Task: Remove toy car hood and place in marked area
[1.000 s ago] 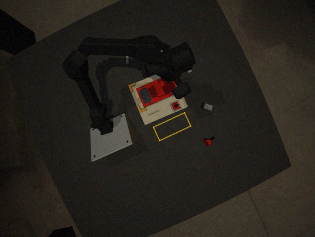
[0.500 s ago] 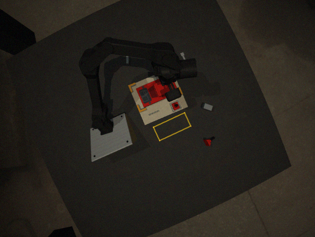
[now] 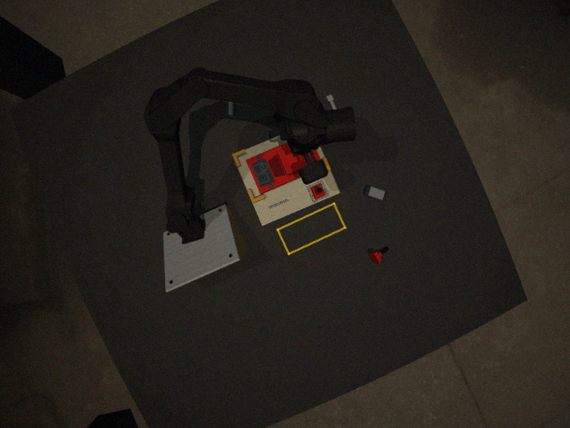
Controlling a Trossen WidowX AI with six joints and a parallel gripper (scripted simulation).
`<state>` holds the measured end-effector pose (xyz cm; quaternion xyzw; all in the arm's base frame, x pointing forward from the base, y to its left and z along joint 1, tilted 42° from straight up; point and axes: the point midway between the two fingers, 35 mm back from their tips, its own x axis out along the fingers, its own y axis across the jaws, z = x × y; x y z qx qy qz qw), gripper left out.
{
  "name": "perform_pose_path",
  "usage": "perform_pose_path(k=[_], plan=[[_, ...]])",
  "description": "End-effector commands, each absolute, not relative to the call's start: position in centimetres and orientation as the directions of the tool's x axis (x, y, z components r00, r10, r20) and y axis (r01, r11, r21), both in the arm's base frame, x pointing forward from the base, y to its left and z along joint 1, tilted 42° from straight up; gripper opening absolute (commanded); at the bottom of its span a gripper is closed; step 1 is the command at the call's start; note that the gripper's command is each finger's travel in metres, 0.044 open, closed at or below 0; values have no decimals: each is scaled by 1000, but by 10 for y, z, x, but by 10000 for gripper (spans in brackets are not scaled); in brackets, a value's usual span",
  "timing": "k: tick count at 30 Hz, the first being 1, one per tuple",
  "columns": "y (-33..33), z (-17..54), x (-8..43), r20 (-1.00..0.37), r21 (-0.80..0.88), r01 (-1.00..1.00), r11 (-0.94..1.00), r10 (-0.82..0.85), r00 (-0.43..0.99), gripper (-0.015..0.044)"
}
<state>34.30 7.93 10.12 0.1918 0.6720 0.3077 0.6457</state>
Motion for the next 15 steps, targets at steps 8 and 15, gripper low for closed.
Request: perform_pose_path(k=[8, 15], plan=[[86, 93, 342, -746, 666, -130, 735, 659, -98, 440], [89, 89, 341, -746, 666, -130, 734, 659, -98, 440]])
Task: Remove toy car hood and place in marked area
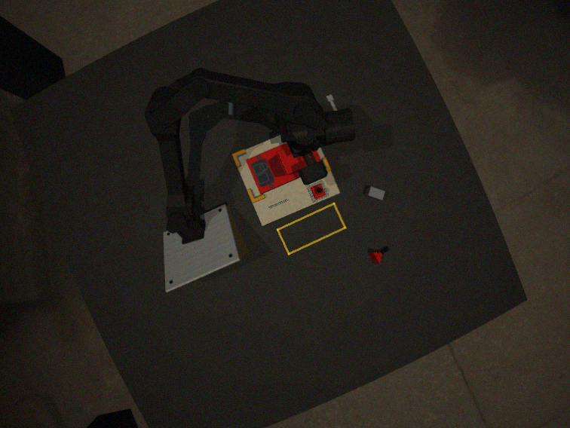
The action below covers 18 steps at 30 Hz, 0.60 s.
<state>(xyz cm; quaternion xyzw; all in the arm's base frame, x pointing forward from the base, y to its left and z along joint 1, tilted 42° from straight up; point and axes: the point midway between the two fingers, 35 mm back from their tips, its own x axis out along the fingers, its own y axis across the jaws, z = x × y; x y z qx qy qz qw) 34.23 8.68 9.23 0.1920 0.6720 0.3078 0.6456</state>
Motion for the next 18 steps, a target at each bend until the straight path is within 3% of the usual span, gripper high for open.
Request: perform_pose_path(k=[1, 18], plan=[[90, 88, 341, -746, 666, -130, 734, 659, -98, 440], [98, 78, 339, -745, 667, -131, 734, 659, -98, 440]])
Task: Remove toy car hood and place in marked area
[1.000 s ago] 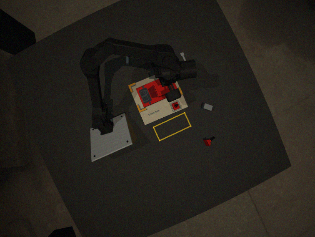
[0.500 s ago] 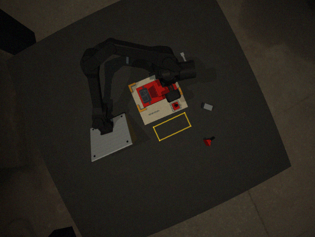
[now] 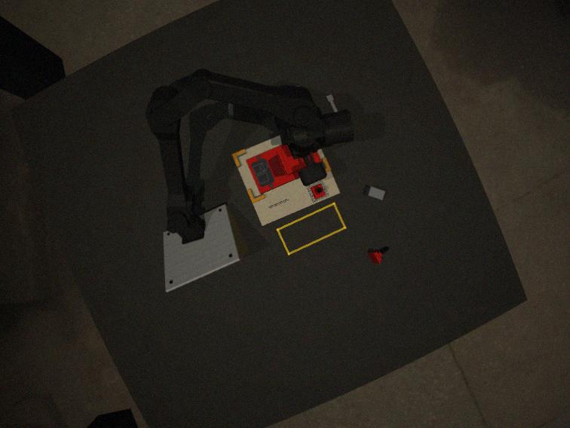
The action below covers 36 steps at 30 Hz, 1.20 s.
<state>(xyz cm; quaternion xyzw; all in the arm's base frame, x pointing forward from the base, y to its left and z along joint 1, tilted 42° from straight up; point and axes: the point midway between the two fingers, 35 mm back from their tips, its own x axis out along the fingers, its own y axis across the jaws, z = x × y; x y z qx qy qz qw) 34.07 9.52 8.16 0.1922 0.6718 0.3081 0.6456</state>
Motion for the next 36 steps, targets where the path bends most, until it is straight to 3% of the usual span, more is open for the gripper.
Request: perform_pose_path(k=[1, 36], plan=[[98, 77, 339, -745, 667, -131, 734, 659, -98, 440], [111, 62, 336, -744, 668, -131, 733, 660, -98, 440]])
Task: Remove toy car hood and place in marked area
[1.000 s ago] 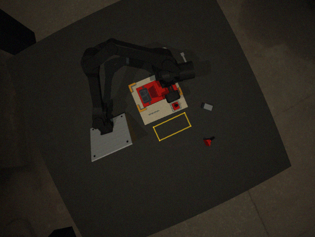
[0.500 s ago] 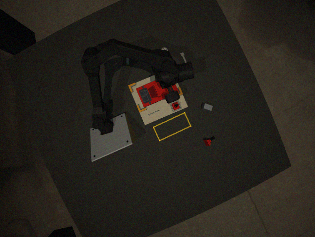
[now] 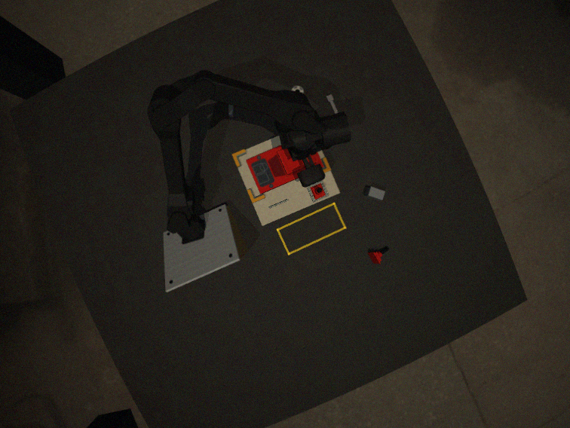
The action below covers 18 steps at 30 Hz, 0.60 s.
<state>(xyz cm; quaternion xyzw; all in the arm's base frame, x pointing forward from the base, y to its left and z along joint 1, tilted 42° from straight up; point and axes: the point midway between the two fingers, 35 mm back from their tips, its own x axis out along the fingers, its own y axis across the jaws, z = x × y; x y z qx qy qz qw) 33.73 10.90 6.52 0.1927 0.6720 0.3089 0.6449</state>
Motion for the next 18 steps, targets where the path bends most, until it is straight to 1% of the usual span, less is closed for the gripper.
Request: perform_pose_path(k=[1, 18], plan=[[111, 62, 336, -744, 668, -131, 733, 660, -98, 440], [117, 56, 335, -744, 668, -131, 733, 661, -98, 440]])
